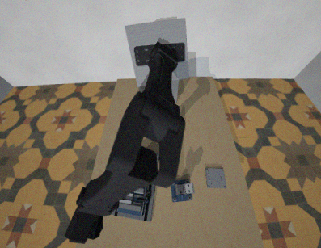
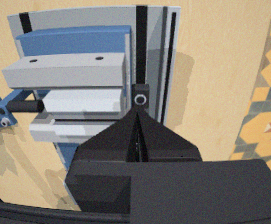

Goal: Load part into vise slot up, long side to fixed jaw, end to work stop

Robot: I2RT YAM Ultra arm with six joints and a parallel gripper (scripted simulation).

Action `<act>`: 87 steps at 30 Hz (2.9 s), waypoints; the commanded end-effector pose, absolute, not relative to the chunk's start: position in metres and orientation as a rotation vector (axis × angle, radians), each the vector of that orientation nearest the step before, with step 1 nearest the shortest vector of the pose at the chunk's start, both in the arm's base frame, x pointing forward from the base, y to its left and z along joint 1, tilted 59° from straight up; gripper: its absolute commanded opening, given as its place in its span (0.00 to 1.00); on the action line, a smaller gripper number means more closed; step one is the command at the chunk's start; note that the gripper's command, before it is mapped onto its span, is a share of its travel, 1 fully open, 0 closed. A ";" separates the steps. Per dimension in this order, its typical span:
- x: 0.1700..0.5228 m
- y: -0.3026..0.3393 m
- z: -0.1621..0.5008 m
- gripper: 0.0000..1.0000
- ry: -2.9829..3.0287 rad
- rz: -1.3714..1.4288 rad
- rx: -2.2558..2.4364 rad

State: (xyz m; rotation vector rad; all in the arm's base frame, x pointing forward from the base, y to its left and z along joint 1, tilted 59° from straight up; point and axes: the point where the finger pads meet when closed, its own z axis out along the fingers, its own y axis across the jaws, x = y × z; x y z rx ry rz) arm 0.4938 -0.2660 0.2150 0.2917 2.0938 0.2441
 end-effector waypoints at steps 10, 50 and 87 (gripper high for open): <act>0.491 -0.268 0.214 0.00 2.094 0.243 0.309; 0.489 -0.266 0.222 0.00 2.083 0.232 0.305; 0.492 -0.253 0.225 0.00 2.081 0.242 0.290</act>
